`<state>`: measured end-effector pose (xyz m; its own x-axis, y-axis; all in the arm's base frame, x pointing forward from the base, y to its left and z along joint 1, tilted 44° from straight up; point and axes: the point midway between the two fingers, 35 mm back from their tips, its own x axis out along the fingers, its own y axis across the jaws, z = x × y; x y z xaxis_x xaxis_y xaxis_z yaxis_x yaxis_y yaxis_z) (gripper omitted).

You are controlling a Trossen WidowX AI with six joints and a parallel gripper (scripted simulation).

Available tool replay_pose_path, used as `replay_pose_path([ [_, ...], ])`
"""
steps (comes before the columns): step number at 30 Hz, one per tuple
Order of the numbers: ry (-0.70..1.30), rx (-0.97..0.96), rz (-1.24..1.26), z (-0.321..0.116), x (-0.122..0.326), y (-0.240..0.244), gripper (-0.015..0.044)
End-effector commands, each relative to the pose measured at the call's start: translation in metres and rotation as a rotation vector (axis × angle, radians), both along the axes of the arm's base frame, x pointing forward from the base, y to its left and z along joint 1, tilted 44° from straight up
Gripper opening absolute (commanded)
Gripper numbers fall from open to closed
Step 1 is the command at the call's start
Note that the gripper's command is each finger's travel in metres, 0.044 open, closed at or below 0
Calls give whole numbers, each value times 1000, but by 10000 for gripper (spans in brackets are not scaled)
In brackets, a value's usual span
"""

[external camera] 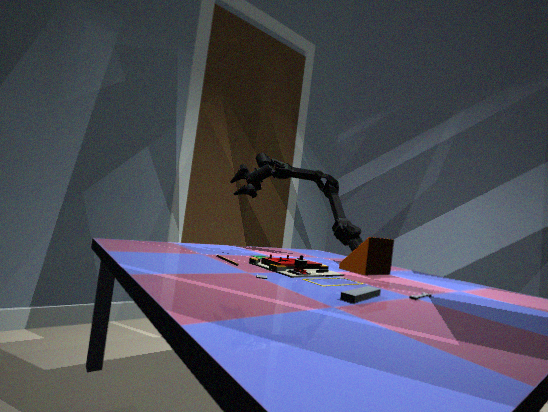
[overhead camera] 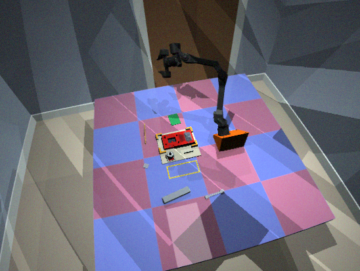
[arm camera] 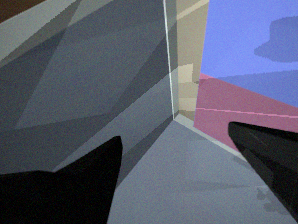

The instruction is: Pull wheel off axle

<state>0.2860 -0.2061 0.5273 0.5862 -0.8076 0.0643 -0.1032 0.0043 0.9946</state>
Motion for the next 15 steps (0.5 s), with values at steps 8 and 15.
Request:
replay_pose_path([
  [8, 292, -6, 100, -68, 63, 21, 300],
  [15, 589, -17, 210, -142, 114, 49, 300],
])
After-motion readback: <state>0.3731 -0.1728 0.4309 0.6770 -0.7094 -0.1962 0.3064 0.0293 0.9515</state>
